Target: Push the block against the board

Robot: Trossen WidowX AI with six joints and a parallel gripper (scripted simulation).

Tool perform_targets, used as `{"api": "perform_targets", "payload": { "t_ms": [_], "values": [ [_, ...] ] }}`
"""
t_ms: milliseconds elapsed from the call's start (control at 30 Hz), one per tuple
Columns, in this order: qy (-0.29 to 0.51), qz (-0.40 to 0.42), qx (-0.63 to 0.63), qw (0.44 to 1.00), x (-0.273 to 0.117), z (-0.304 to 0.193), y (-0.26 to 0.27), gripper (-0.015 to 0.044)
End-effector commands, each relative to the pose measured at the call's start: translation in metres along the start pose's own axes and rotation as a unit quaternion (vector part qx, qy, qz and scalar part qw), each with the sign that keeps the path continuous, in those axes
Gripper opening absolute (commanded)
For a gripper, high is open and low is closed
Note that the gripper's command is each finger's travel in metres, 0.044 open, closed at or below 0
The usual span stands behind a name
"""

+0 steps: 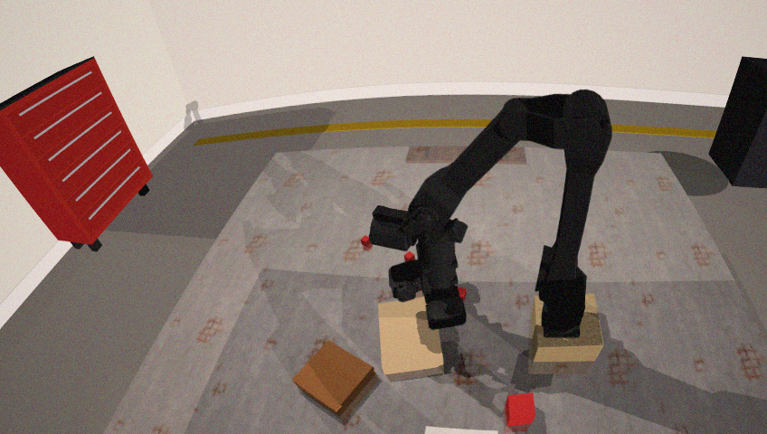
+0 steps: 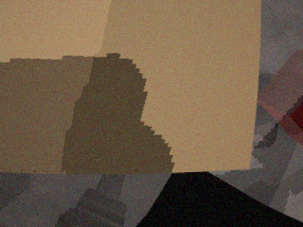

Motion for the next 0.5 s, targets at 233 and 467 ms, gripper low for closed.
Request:
{"api": "perform_targets", "payload": {
  "t_ms": [233,467],
  "values": [
    [0.000,0.002,0.002,1.000,0.000,0.017,-0.003,0.0000],
    [0.000,0.002,0.002,1.000,0.000,0.029,-0.005,0.0000]
  ]
}}
Point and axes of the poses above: the point midway between the two fingers, 35 mm back from their tips, its own x axis out along the fingers, its own y axis across the jaws, z = x × y, the point moved 10 cm from there along -x, back along the fingers, and after that the axes turned 7 degrees about -x, right-handed, at the moved point
